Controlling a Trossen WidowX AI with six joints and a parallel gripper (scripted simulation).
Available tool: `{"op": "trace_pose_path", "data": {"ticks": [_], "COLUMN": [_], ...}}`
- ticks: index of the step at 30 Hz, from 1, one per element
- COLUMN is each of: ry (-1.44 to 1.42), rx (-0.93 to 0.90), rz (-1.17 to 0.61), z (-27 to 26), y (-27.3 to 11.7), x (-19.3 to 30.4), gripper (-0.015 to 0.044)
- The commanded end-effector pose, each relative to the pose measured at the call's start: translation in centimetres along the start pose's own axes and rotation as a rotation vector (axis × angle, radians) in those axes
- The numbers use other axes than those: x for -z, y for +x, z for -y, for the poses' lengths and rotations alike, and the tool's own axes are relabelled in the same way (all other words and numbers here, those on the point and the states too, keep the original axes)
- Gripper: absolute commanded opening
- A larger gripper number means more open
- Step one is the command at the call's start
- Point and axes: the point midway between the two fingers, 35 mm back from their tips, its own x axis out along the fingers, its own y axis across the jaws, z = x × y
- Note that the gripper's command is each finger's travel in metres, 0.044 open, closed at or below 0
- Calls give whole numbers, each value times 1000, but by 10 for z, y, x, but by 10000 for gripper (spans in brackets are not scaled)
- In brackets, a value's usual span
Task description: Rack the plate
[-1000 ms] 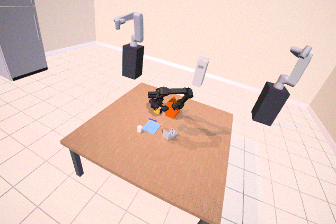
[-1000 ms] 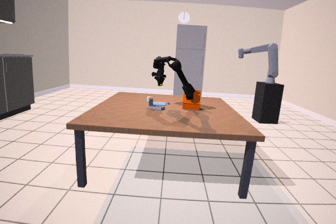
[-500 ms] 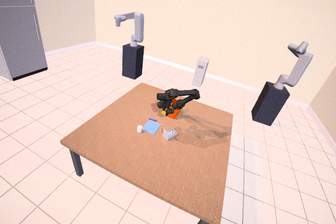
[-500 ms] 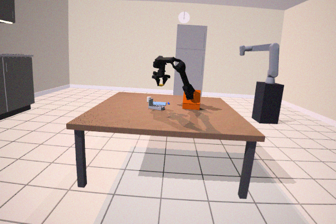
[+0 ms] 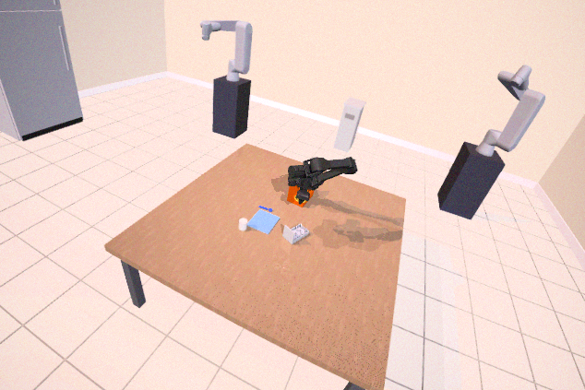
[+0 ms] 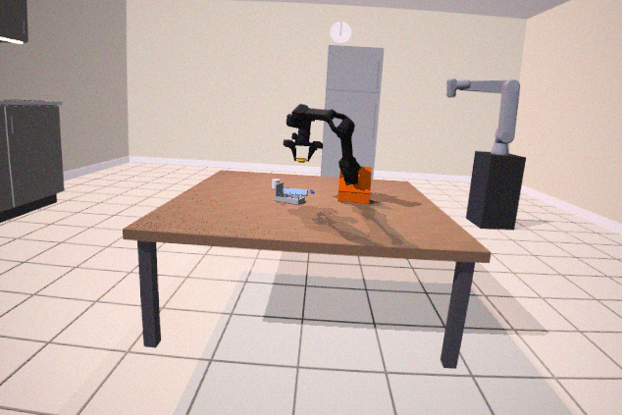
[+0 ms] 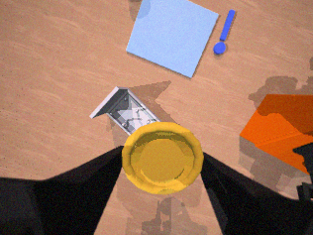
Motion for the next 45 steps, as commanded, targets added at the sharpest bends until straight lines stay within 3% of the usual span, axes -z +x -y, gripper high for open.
{"op": "trace_pose_path", "data": {"ticks": [1, 18, 27, 45], "ry": [146, 703, 700, 444], "rx": [-7, -29, -20, 158], "rz": [0, -2, 10, 333], "z": [5, 30, 31, 55], "y": [1, 10, 12, 55], "x": [19, 82, 81, 56], "gripper": [0, 0, 0, 0]}}
